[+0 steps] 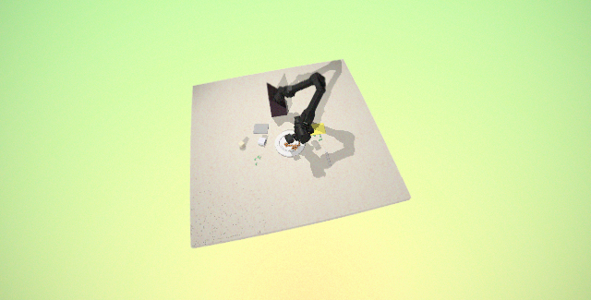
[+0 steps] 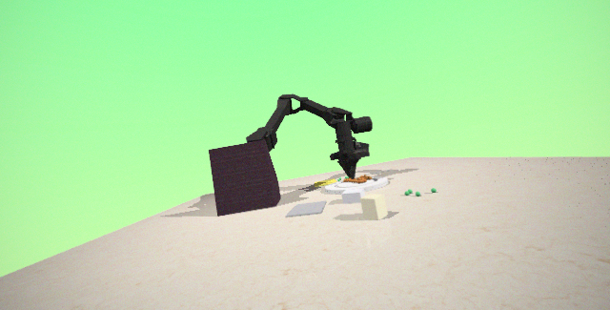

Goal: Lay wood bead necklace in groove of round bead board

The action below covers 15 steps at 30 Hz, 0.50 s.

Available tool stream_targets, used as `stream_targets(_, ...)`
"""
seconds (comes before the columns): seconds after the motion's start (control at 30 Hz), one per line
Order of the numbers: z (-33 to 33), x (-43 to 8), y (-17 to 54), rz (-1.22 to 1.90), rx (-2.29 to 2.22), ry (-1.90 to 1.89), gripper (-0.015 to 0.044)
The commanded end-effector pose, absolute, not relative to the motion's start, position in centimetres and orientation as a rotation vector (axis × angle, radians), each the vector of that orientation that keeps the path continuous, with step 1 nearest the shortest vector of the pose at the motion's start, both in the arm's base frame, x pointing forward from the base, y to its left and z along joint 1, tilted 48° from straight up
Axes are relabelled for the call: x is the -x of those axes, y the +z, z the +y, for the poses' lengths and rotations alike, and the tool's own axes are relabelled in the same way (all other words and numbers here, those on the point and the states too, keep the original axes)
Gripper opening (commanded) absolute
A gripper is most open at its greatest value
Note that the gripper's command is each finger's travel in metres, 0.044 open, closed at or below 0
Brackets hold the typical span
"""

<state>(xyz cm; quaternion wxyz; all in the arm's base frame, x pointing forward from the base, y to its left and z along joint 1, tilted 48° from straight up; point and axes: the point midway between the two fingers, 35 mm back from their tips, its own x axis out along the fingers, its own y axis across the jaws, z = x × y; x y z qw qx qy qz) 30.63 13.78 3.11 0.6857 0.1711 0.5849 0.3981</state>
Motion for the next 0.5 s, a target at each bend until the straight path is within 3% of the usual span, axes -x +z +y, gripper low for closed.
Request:
stream_targets(0.0,13.73,-30.66,3.15,1.309,-0.383,0.891,0.0131)
stream_targets(0.37,13.31,-30.63,3.42,1.313,-0.386,0.885,0.0420)
stream_targets(0.47,13.43,-30.58,3.40,1.314,-0.386,0.886,0.0440)
